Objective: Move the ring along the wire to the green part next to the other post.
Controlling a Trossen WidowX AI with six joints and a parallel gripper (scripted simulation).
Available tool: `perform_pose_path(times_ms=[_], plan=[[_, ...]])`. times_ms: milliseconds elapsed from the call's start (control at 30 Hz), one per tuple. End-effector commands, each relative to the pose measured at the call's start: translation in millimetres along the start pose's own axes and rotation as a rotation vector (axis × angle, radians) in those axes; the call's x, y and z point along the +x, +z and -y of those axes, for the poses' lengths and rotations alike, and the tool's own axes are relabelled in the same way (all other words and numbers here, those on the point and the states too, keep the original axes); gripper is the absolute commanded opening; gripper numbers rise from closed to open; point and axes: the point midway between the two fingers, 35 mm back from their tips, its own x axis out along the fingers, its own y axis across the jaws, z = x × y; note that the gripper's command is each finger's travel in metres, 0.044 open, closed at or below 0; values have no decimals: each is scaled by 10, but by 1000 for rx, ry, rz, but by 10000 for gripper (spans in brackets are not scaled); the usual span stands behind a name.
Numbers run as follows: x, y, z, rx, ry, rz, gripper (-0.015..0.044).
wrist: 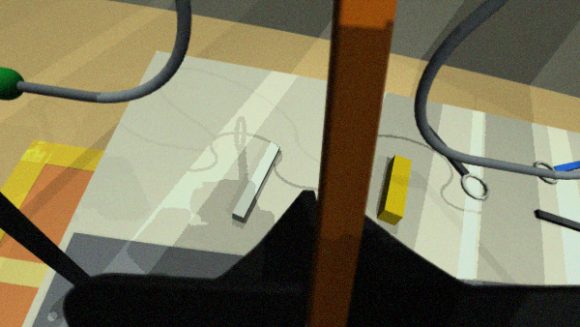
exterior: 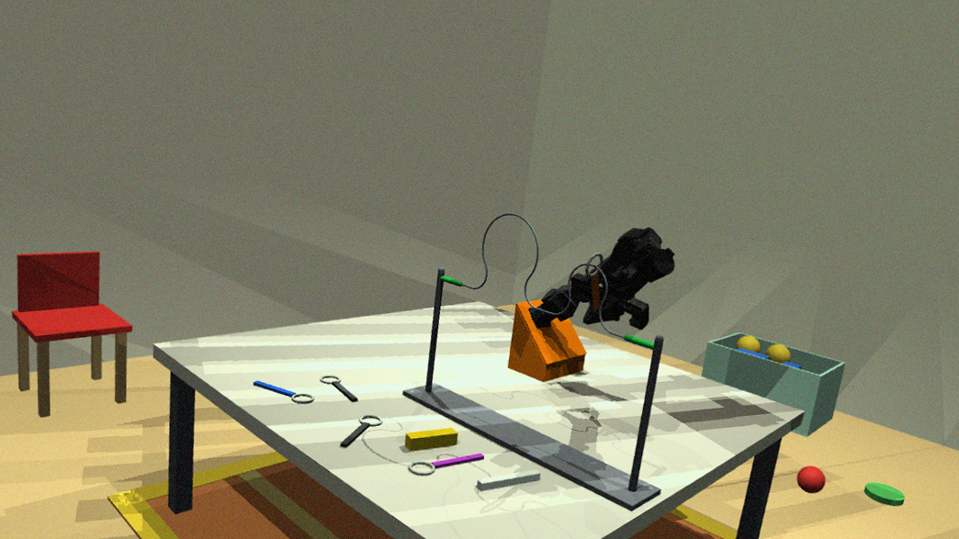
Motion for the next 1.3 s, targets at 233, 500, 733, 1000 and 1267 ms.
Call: perform_pose_path(times_ms=[233, 500, 733, 1000, 1267], plan=[[2, 2, -151, 211, 122, 3, -150], [-12, 34, -260, 363, 210, 10, -150], [-32, 76, -349, 496, 287, 16, -150], [-63, 137, -442, 648, 374, 24, -150], [-101, 210, -521, 800, 461, 31, -150]])
